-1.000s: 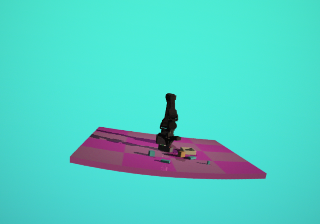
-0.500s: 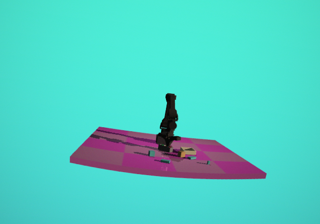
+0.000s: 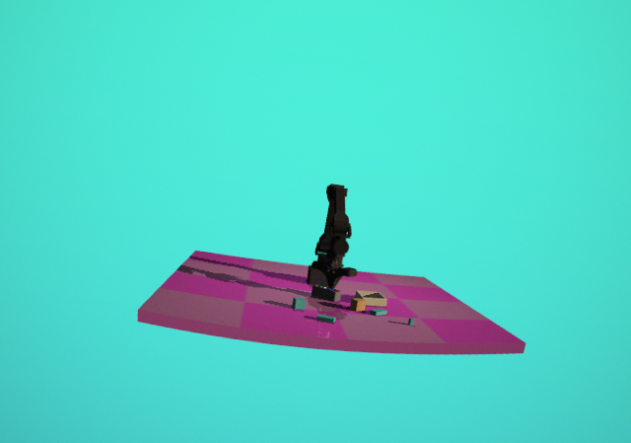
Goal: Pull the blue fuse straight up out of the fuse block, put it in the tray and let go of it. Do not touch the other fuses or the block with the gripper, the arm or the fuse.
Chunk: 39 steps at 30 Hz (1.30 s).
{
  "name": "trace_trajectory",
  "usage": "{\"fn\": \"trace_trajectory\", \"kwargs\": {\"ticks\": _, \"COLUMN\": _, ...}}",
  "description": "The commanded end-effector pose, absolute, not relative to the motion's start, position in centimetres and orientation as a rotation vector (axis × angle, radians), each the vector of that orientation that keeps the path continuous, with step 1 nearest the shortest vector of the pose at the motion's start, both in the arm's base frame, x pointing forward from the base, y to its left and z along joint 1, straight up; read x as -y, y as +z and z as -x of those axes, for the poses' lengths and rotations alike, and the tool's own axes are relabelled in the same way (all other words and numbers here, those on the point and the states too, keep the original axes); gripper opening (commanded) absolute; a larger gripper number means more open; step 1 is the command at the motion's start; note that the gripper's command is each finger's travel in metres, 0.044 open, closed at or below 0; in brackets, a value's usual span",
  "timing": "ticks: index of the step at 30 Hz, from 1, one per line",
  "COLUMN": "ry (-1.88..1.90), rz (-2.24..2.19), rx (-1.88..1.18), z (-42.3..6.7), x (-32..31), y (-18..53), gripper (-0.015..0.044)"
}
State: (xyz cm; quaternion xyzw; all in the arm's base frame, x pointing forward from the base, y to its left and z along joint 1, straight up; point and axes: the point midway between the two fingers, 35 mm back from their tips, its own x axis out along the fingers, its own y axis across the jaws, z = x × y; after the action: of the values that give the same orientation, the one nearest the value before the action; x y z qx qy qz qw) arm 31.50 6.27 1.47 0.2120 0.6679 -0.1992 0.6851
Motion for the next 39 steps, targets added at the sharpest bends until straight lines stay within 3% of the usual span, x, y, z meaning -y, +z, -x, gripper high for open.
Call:
{"fn": "trace_trajectory", "kwargs": {"ticks": 1, "ry": -0.447, "rz": -0.474, "rx": -1.495, "z": -31.5, "x": -6.3, "y": 1.7, "gripper": 0.0000}}
{"fn": "trace_trajectory", "kwargs": {"ticks": 39, "ry": -0.448, "rz": -0.473, "rx": -1.495, "z": -31.5, "x": -6.2, "y": 3.6, "gripper": 0.0000}}
